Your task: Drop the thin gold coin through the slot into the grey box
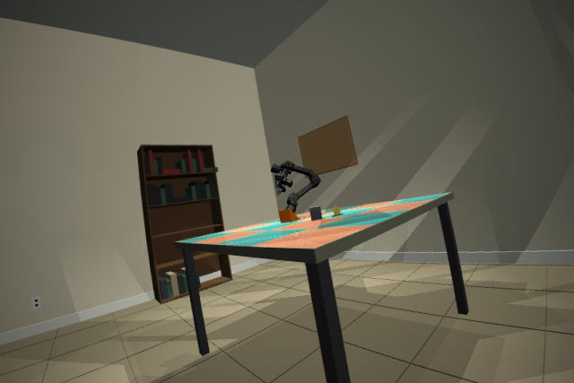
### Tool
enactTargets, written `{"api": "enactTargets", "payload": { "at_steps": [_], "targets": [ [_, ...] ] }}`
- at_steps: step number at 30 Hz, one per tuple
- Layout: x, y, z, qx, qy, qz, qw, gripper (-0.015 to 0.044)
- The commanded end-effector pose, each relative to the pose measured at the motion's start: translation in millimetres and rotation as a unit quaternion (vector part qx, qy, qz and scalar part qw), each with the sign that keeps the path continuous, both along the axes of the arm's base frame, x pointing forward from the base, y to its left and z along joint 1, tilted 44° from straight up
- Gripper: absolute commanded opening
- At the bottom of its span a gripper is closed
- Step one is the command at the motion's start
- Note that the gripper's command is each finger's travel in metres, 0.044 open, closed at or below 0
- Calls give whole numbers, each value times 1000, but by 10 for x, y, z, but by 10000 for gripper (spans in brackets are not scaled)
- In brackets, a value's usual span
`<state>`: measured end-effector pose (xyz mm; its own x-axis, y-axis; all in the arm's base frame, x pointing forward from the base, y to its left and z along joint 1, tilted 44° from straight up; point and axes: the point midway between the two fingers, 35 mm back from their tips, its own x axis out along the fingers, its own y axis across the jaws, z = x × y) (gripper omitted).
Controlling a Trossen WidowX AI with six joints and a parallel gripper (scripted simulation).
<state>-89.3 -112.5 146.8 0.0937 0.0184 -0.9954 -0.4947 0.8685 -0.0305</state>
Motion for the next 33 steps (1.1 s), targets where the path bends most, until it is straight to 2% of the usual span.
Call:
{"api": "enactTargets", "payload": {
  "at_steps": [1, 9, 17, 33],
  "targets": [
    [3, -8, 1, 0, 0, -2, 1000, 374],
    [303, -469, 41, 5, -31, -106, 994, 164],
    [964, -937, 68, 90, -68, -321, 940, 161],
    [1820, -1106, 45, 197, -46, -493, 846, 161]
  ]
}}
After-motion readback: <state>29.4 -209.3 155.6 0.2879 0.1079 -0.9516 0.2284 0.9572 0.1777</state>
